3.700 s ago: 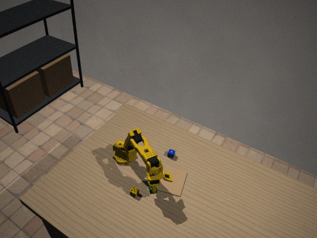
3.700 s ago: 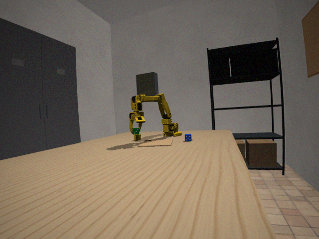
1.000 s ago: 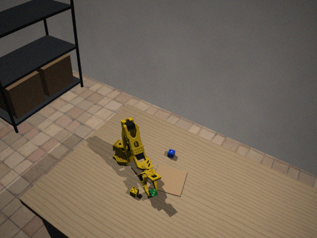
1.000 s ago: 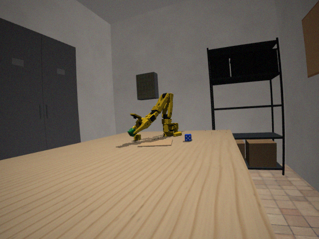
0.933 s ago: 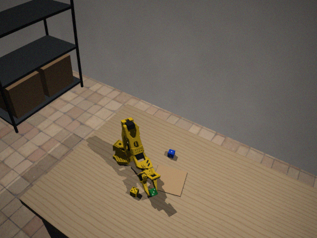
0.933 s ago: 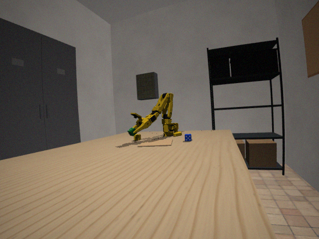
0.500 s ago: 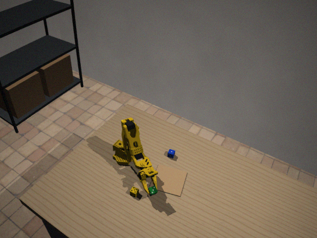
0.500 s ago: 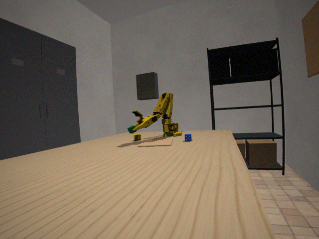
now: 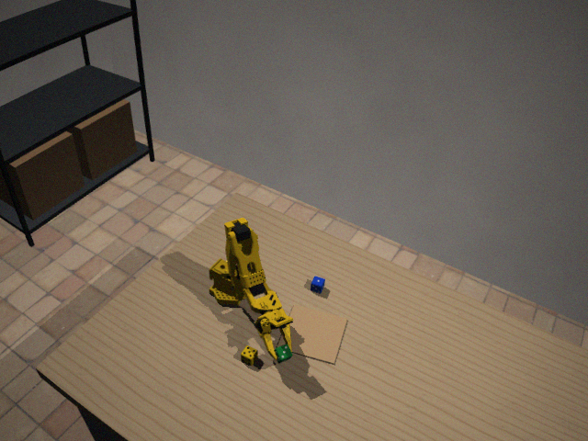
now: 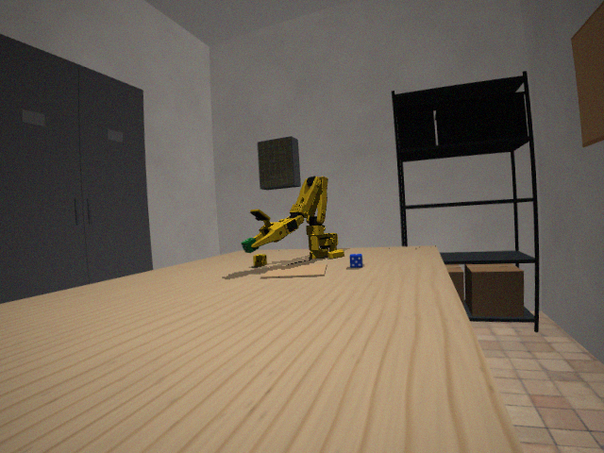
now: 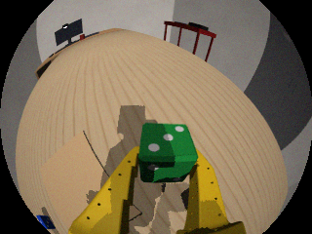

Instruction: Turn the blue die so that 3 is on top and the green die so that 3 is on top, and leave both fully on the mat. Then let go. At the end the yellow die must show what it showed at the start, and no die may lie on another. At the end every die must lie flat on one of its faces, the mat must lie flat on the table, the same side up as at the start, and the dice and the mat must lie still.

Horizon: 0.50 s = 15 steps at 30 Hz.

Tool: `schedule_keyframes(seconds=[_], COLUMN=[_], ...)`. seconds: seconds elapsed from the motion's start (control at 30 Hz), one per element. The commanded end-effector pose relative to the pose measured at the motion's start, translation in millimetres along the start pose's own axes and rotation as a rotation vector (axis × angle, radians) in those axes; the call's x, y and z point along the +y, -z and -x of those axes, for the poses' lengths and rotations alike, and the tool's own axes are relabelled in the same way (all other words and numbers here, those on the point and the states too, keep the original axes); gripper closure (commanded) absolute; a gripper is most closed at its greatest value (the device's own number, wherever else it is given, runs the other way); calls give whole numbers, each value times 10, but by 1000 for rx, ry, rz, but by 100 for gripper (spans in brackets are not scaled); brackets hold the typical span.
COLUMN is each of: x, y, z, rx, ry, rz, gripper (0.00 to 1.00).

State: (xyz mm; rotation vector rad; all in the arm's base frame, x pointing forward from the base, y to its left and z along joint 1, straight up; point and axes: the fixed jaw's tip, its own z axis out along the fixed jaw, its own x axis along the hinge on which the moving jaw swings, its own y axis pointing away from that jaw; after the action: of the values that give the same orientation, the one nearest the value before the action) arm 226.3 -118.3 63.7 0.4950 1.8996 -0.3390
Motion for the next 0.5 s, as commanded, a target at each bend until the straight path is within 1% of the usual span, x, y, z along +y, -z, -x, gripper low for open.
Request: schedule_keyframes(seconds=[0.0,0.03,0.47], x=[-18,-18,-18], y=[1,21,21], z=[58,0,0], rx=[-30,-19,-19], ry=[-10,-21,-21], rz=[-6,-6,-6], gripper=[100,100,100])
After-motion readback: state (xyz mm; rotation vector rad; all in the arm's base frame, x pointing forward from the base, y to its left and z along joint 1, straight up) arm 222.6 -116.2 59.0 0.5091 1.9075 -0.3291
